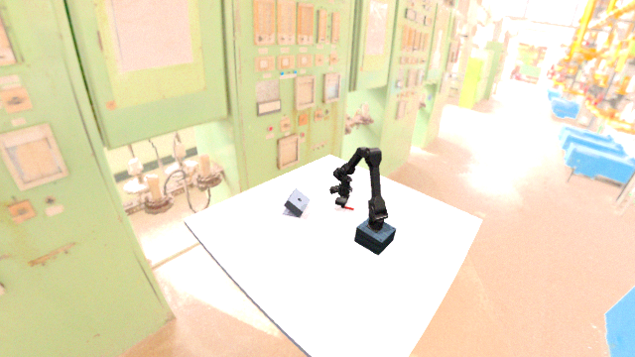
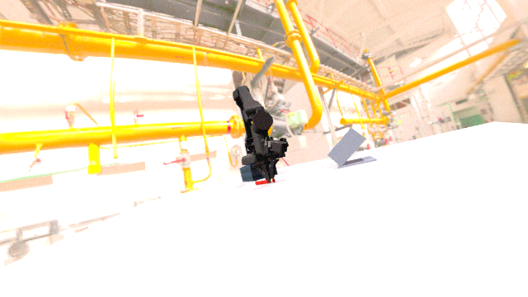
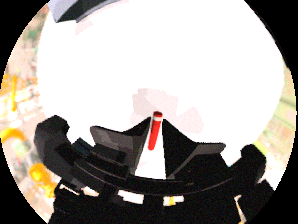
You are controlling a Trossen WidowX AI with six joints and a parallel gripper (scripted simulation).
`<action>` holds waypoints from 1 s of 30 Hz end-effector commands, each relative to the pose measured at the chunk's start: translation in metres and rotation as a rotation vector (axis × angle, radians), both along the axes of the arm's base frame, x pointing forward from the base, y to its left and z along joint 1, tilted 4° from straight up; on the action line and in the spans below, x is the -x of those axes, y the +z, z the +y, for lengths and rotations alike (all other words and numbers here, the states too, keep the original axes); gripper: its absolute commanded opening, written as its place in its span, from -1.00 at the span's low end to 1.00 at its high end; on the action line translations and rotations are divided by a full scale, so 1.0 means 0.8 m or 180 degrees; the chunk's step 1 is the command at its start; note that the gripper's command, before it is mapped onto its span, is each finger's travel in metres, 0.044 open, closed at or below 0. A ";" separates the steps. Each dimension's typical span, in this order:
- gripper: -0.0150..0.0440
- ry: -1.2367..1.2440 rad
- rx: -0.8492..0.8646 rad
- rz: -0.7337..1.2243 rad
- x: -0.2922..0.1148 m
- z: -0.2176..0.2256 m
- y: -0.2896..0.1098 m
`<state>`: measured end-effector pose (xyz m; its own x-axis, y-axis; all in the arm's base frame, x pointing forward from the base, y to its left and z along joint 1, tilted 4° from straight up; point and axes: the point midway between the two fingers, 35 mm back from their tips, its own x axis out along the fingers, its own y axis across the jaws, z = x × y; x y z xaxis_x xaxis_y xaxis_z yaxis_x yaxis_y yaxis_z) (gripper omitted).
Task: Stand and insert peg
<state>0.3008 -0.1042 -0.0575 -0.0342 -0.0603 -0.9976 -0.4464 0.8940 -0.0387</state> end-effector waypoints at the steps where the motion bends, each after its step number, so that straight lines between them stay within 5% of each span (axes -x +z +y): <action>1: -0.28 0.0013 -0.0013 -0.0006 0.000 0.001 0.000; 30: -0.33 0.0022 -0.0267 -0.0535 0.009 -0.004 0.015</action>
<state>0.2948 -0.1076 -0.0475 0.1074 0.0101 -0.9942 -0.4424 0.8960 -0.0387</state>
